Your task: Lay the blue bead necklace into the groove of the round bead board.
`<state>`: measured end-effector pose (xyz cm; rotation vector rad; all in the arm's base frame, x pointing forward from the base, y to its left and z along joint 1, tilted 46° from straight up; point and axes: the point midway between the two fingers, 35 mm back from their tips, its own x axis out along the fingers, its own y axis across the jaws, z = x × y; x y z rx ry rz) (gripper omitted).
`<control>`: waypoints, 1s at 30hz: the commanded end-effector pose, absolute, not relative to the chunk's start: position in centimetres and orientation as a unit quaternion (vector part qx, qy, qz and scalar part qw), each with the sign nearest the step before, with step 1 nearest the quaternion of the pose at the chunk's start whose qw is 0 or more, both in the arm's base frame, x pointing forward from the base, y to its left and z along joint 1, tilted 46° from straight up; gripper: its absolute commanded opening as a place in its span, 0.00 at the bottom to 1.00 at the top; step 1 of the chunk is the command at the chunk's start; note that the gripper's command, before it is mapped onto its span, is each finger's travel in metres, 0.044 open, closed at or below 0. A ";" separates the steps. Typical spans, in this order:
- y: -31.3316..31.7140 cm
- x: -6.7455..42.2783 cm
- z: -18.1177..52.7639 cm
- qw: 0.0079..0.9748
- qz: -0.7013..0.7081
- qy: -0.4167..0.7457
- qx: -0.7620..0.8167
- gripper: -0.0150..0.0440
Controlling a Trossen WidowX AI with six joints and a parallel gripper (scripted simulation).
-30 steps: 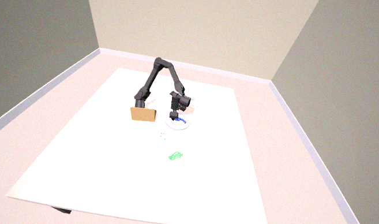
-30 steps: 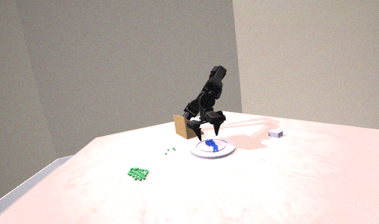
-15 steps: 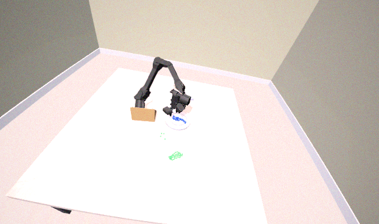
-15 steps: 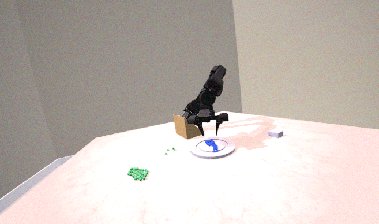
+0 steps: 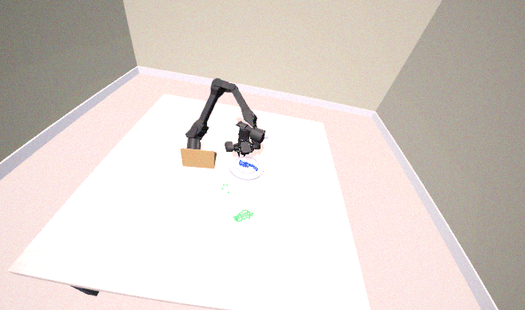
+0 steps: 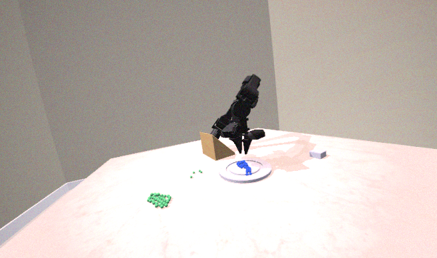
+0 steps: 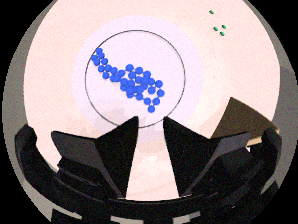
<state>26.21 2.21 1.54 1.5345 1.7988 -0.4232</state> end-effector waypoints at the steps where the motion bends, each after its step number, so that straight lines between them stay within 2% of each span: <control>1: 3.0 26.0 0.8 0.358 -0.166 0.700 0.596 0.46; 27: 4.8 25.9 -0.9 0.358 -0.166 0.700 0.596 0.46; 30: 4.6 26.0 -0.8 0.360 -0.166 0.700 0.594 0.32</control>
